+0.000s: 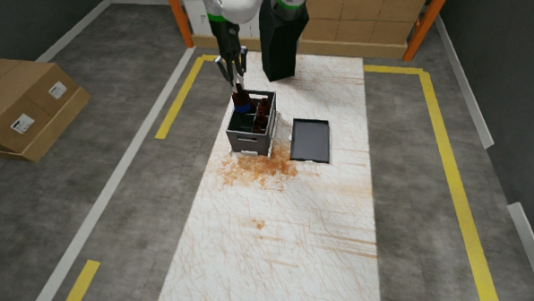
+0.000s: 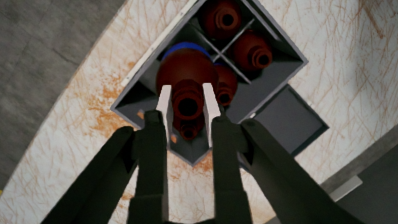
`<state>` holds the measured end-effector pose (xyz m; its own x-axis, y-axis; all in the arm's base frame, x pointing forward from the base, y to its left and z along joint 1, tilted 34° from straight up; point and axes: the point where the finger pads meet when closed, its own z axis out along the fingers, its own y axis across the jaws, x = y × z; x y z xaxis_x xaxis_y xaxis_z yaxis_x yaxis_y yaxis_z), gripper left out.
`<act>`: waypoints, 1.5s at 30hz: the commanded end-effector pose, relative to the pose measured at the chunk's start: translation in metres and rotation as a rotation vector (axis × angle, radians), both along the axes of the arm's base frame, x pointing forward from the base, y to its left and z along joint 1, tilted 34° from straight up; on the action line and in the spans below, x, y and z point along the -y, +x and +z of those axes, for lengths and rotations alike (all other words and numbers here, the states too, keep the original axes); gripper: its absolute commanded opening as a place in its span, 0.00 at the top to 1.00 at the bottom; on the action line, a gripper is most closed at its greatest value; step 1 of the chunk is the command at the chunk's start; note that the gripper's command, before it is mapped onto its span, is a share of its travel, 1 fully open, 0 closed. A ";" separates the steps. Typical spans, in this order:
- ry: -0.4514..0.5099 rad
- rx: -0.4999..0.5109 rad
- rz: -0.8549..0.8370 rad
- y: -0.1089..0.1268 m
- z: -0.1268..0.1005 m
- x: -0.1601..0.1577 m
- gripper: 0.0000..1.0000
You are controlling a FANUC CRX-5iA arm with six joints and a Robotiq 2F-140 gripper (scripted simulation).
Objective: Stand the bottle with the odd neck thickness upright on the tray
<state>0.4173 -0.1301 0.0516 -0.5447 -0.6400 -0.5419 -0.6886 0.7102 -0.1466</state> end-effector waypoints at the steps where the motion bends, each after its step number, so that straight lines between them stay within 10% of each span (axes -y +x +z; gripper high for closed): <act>1: -0.001 0.001 0.000 0.000 0.001 0.001 0.90; 45: -0.001 0.001 0.000 -0.009 0.016 0.006 0.90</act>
